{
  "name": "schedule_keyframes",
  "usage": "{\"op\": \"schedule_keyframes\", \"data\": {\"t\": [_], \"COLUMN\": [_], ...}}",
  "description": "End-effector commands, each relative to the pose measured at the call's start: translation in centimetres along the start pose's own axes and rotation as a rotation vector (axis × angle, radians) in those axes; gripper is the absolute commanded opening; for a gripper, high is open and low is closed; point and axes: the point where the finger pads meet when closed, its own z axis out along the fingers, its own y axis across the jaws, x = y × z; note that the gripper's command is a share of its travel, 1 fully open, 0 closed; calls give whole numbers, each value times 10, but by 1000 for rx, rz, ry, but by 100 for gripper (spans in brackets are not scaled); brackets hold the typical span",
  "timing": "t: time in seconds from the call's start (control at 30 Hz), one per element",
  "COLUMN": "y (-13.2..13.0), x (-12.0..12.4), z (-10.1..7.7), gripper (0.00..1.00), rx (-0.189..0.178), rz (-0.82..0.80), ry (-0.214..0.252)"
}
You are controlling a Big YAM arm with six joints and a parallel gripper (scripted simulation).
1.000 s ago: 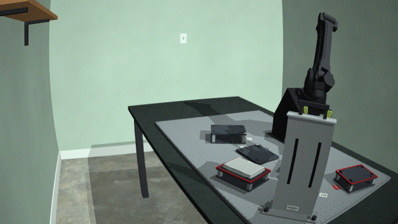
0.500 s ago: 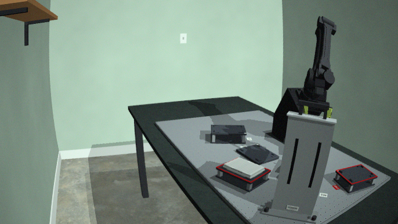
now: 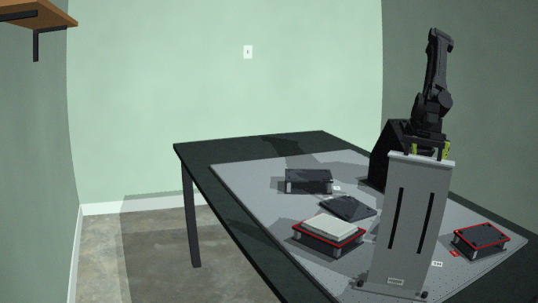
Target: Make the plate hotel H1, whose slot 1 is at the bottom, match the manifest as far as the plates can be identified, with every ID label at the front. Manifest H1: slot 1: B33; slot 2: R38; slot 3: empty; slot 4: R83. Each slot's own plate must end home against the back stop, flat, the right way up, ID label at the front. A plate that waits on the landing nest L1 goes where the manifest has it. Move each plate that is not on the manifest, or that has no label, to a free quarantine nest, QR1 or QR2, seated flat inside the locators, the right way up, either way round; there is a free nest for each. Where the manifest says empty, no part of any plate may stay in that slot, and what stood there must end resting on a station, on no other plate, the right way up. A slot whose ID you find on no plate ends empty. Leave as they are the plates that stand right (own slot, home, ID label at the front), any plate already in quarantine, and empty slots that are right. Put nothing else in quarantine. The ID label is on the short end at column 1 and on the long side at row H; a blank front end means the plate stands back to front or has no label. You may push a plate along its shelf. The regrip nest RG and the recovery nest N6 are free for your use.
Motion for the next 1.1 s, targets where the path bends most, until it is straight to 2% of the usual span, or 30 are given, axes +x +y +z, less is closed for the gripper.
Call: {"op": "schedule_keyframes", "data": {"t": [0.0,0.4,0.43,0.5,0.97,1.0,1.07], "y": [11,12,10,12,13,11,13], "x": [-39,-47,-44,-49,-58,-55,-60], "z": [-8,-17,-16,-20,-31,-28,-33], "gripper": [86,86,86,86,86,86,86], "rx": [-11,-12,-6,-12,-11,-4,-11], "rz": [-15,-17,-15,-18,-21,-17,-21], "ry": [-64,-66,-52,-67,-69,-50,-67]}}
